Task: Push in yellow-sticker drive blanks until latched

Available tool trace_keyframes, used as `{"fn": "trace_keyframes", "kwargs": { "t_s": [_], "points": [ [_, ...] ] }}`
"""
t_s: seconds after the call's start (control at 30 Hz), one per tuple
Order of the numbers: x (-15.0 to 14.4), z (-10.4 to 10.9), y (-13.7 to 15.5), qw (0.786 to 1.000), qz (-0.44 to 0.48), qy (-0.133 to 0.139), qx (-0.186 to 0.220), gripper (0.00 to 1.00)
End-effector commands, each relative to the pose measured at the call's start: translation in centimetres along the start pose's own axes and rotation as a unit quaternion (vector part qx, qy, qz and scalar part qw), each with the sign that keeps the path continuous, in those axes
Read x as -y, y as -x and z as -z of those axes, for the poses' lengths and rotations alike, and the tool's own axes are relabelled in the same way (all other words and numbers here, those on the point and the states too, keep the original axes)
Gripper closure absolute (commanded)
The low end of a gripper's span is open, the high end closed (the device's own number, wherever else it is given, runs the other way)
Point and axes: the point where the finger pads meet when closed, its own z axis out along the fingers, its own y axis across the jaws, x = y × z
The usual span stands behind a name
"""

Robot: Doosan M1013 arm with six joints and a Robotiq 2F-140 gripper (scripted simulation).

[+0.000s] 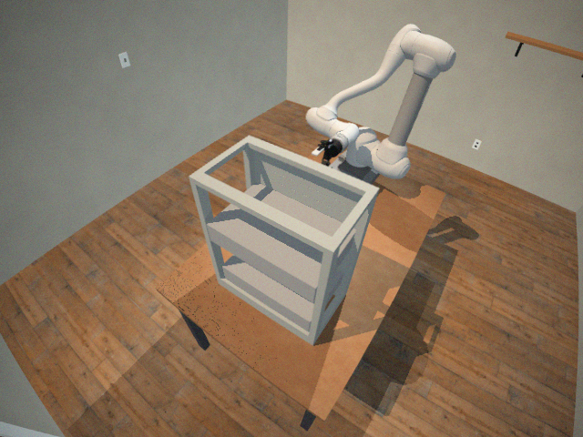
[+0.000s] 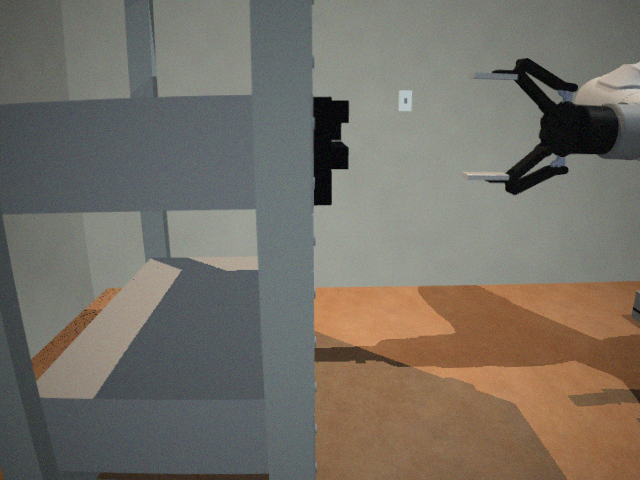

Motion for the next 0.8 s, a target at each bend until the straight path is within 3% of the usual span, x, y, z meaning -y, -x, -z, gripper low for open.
{"fn": "trace_keyframes", "kwargs": {
  "t_s": [0.0, 0.77],
  "points": [
    [-0.01, 0.03, 0.01, 1.000, -0.003, 0.000, 0.001, 0.00],
    [-0.01, 0.16, 0.05, 1.000, -0.012, 0.000, 0.003, 0.00]
  ]
}}
